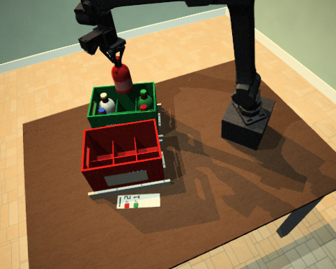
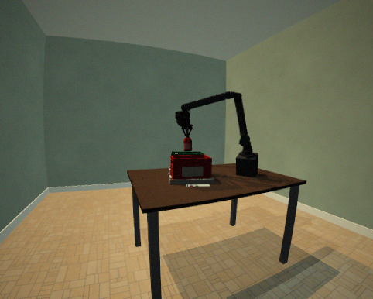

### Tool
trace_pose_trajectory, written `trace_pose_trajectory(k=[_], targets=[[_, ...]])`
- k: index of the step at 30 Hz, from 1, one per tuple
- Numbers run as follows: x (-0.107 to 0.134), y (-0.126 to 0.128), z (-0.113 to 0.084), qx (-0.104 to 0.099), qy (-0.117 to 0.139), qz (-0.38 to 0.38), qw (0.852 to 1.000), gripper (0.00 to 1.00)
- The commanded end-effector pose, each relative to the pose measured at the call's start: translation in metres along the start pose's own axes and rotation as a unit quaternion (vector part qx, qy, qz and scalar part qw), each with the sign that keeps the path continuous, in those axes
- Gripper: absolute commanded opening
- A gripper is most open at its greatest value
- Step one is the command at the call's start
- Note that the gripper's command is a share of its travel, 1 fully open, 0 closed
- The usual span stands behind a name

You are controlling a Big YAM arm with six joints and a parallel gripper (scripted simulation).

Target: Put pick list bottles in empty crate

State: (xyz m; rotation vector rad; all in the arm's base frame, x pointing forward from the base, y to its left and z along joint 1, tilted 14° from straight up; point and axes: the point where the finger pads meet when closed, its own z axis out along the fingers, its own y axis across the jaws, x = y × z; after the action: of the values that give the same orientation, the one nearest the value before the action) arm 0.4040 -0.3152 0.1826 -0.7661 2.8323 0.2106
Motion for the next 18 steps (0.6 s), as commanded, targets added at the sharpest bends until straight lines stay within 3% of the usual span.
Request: trace_pose_trajectory(k=[1,18], targets=[[-0.0024,-0.0243,-0.0505,0.049,-0.016,-0.004,0.999,0.0],[-0.0014,-0.0274,-0.0477,0.046,-0.015,-0.003,0.999,0.0]])
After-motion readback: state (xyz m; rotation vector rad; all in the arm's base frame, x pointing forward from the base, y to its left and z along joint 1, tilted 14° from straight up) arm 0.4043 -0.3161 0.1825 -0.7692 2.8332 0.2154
